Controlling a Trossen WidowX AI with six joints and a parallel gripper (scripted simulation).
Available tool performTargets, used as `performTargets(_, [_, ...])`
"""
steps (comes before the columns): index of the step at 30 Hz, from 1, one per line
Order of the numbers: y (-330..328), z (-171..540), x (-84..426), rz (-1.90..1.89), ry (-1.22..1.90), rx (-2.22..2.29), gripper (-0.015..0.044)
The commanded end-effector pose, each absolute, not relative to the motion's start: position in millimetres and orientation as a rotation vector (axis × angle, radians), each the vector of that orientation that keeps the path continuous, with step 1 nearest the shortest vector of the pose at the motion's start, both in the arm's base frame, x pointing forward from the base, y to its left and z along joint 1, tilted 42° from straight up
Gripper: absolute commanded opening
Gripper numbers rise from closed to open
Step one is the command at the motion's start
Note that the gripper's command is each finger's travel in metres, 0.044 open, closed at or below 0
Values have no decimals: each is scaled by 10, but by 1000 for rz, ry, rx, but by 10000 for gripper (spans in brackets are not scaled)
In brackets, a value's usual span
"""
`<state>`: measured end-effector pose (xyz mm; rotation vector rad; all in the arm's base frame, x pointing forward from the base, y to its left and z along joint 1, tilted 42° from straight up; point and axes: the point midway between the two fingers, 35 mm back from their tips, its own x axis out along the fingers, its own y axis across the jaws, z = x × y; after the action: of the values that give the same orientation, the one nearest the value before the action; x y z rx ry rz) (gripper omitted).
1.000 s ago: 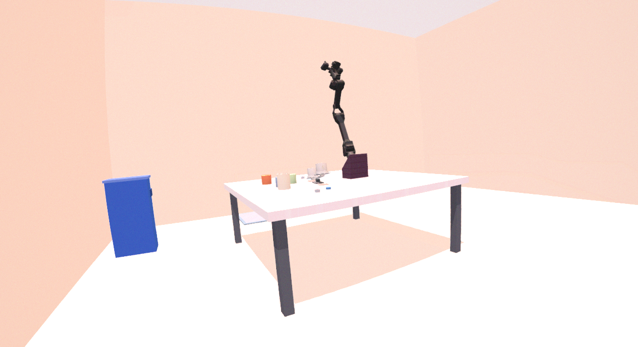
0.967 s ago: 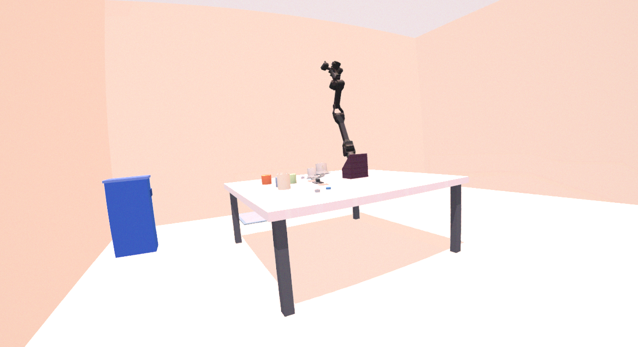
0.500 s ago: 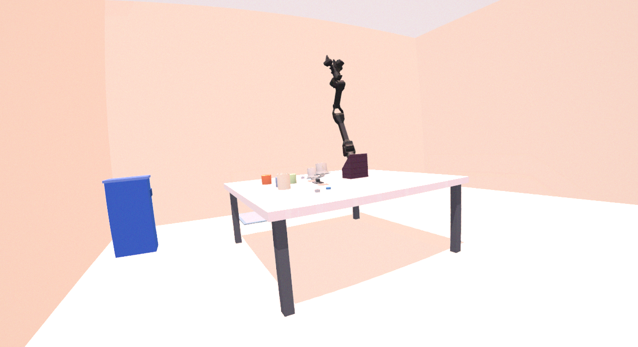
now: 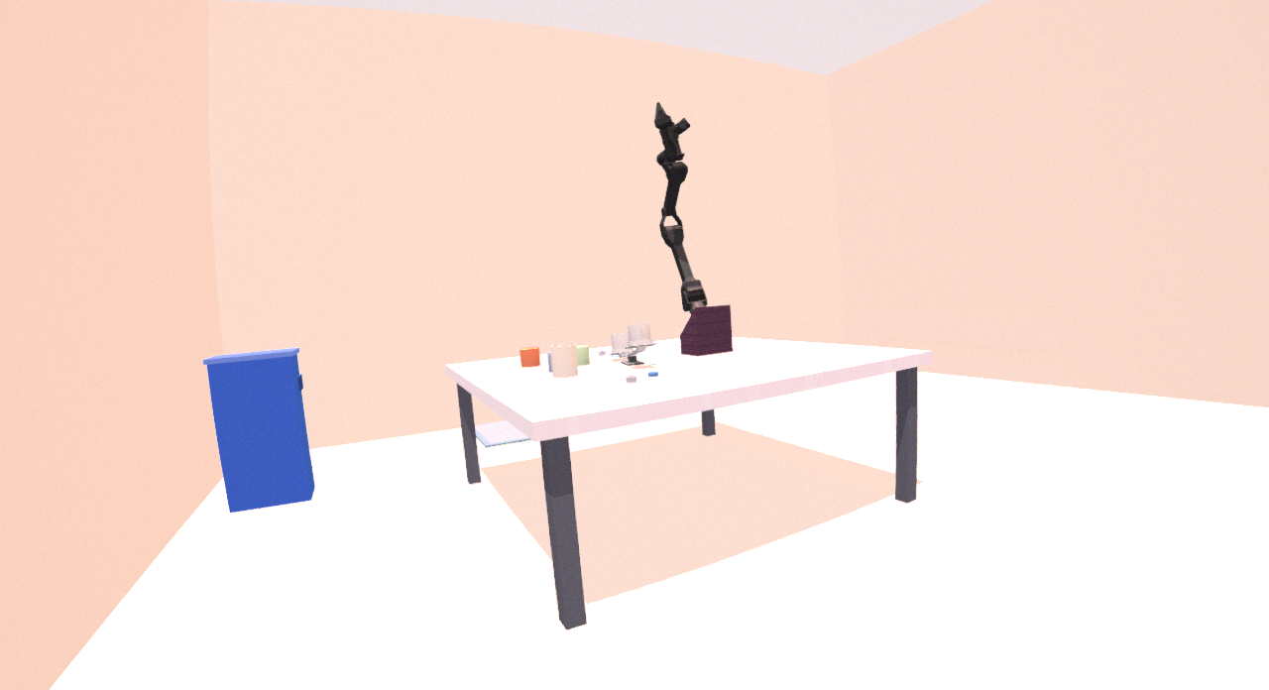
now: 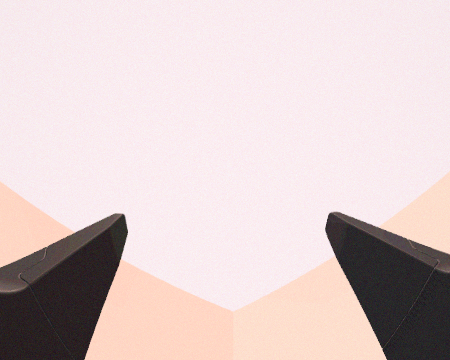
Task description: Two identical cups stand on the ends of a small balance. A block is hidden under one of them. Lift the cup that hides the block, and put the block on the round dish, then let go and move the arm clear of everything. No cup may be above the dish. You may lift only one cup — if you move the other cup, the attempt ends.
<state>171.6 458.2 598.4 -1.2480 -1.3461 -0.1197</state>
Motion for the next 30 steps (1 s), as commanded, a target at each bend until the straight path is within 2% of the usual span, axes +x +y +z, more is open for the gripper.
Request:
performTargets(1, [4653, 5798, 1856, 17, -1278, -1232, 440])
performTargets(16, [4920, 4843, 2296, 441, -937, -1171, 440])
performTargets(30, [4869, 3819, 2619, 669, -504, -1075, 440])
